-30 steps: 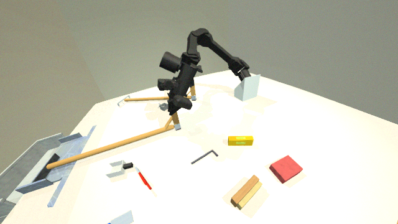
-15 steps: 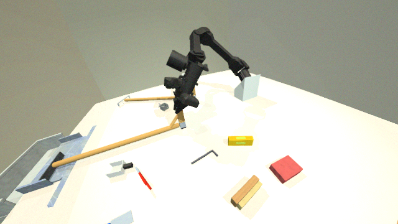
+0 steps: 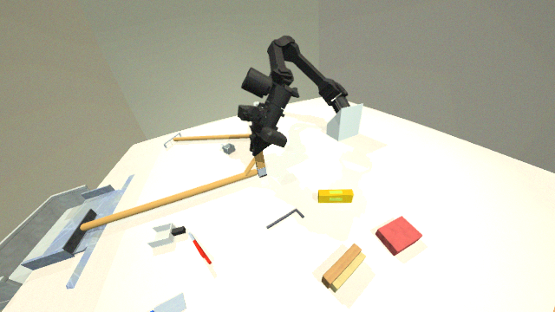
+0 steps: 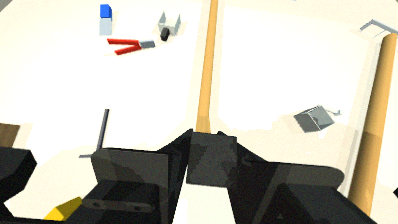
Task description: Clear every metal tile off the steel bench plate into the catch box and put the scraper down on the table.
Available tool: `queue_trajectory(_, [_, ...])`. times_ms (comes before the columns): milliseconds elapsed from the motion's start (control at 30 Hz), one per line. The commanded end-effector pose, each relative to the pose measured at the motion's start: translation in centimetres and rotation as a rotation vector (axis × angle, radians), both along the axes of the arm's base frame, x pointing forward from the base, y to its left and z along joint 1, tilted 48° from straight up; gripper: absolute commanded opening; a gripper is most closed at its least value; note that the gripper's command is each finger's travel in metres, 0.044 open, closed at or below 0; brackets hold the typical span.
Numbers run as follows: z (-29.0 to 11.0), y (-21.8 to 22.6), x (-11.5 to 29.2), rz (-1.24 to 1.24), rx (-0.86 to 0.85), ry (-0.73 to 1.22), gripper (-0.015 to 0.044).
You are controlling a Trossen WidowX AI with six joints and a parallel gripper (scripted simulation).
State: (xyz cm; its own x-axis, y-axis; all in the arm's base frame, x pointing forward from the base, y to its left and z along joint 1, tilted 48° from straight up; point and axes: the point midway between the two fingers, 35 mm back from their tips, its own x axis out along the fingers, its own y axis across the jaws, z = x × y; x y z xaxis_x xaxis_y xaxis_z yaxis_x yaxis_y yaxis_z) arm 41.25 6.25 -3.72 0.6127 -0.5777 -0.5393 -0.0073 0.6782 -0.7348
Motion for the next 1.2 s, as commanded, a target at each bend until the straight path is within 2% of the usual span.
queue_trajectory(0, [0.4,0.8,-0.7,0.018,0.006,-0.012,0.0])
queue_trajectory(1167, [0.5,0.0,-6.3,0.023,0.004,-0.016,0.0])
